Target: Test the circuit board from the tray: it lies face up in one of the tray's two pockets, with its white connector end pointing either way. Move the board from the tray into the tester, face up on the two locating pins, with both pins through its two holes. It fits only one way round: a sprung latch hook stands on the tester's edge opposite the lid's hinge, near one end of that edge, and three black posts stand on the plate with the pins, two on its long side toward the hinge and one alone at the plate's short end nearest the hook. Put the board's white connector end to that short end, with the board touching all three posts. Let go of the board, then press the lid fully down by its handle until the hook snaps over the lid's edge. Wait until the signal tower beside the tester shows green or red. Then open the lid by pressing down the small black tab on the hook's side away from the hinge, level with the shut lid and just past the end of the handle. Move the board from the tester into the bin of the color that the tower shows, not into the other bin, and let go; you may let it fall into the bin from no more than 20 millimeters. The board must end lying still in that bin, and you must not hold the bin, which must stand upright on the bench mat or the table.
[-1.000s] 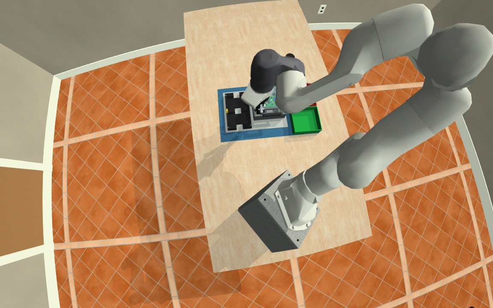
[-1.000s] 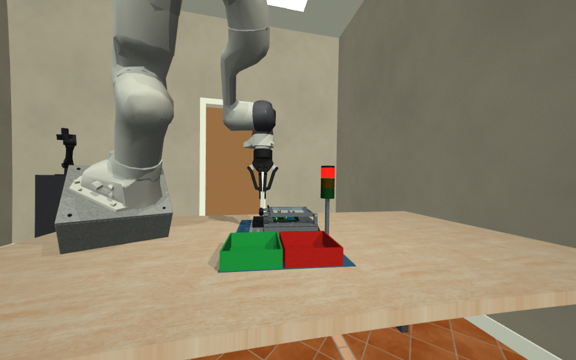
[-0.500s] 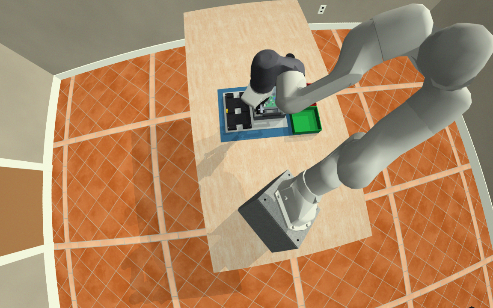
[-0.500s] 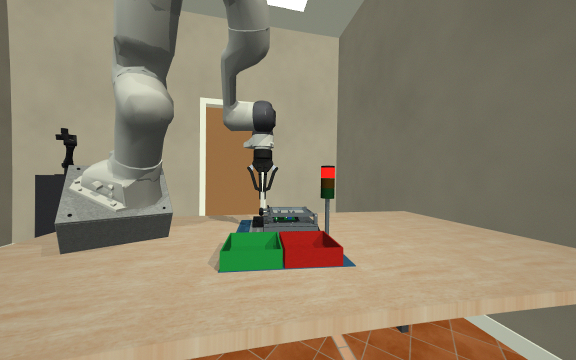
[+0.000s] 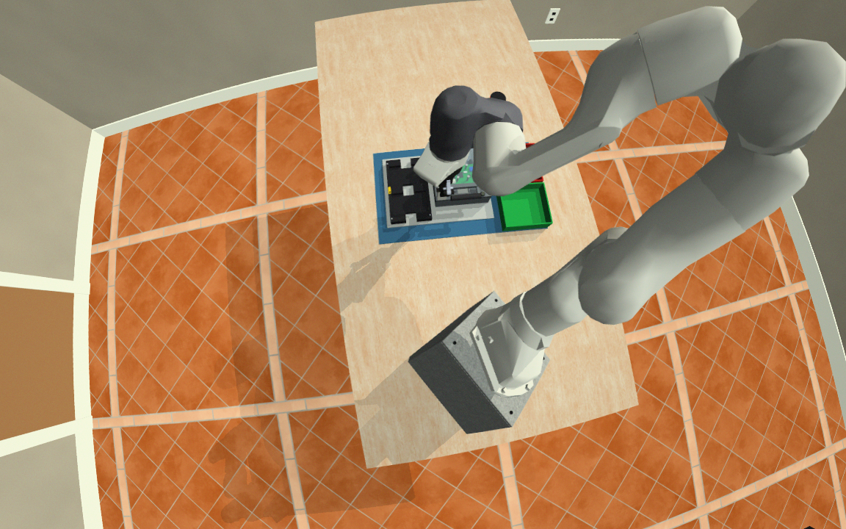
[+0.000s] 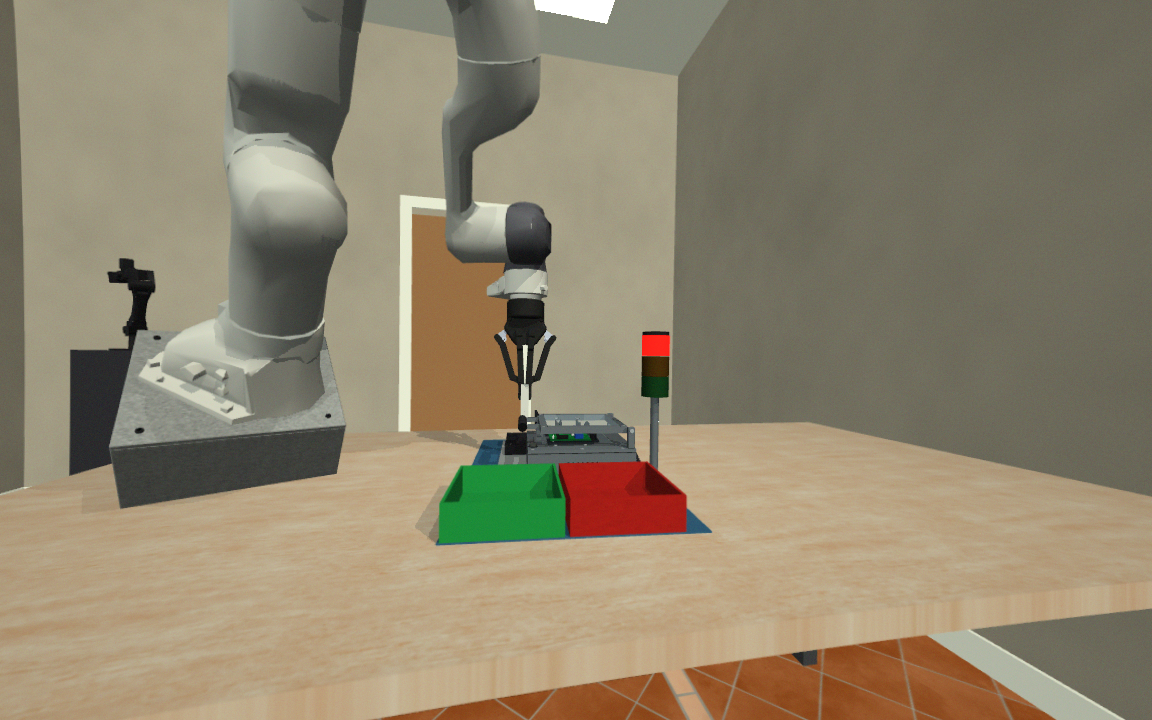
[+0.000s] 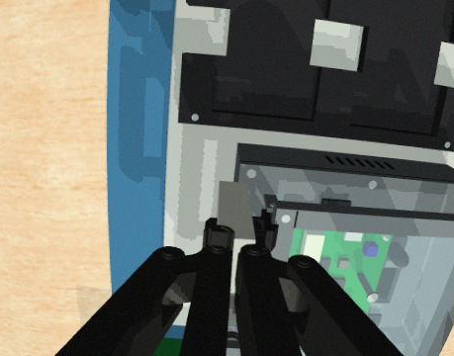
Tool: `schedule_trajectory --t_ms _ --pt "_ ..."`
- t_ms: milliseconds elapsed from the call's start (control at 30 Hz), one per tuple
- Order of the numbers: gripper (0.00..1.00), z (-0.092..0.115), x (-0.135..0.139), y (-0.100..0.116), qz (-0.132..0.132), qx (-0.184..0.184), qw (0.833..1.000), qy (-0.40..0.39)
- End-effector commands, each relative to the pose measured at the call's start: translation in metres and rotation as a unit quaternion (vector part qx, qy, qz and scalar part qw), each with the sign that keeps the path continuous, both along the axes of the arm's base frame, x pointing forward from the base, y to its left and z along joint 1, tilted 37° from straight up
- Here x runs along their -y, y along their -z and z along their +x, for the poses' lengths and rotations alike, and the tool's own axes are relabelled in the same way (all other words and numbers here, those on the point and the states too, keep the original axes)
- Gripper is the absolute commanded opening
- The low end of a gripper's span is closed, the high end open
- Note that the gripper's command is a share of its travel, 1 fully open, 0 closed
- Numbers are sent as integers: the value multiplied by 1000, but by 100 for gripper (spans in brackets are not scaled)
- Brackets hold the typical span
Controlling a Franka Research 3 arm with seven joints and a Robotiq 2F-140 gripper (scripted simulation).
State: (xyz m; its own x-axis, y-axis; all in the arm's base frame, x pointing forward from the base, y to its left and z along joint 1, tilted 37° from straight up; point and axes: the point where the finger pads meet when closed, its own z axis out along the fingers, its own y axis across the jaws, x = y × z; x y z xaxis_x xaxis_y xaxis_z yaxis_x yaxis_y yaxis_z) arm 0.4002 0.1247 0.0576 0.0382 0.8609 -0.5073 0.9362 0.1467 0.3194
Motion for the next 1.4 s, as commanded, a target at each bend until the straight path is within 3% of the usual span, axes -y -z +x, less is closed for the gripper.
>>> schedule_trajectory --t_ms 0,1367 --pt "0 1 1 1 2 2 1000 2" --pt "0 2 3 4 2 2 1000 2"
